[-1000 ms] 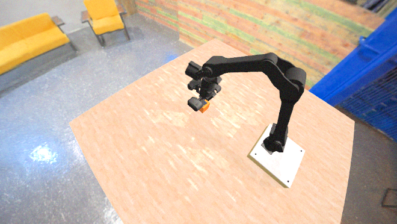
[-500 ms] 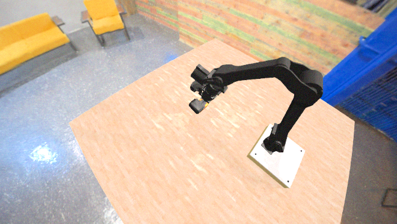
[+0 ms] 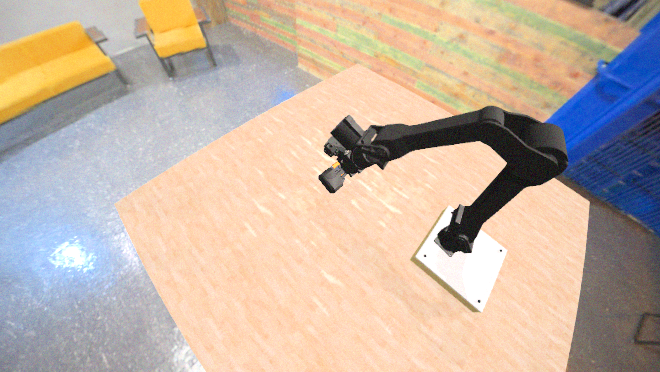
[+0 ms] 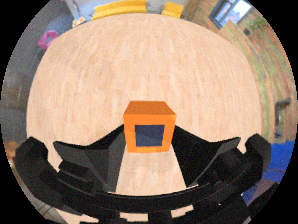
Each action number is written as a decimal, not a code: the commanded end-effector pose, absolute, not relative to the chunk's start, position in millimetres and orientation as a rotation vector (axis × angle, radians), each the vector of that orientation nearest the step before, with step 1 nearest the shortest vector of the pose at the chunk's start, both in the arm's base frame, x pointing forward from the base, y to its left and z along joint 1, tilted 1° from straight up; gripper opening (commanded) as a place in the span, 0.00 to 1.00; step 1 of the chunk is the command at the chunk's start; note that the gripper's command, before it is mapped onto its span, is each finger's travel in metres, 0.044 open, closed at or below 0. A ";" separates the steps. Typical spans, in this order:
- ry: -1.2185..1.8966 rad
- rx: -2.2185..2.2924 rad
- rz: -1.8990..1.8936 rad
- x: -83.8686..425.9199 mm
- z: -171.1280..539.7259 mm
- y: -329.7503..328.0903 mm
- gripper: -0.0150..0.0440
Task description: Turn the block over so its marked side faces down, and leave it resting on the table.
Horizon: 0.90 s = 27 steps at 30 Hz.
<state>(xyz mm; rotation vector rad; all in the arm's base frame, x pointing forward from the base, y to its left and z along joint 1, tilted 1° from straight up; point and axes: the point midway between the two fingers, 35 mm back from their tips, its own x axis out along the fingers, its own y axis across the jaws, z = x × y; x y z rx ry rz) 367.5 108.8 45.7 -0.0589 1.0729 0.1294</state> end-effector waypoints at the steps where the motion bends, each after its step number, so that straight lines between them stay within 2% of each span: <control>1: 1.044 -0.052 0.122 366.2 46.5 107.6 0.25; 27: 0.658 -0.034 0.130 374.3 12.6 111.3 0.25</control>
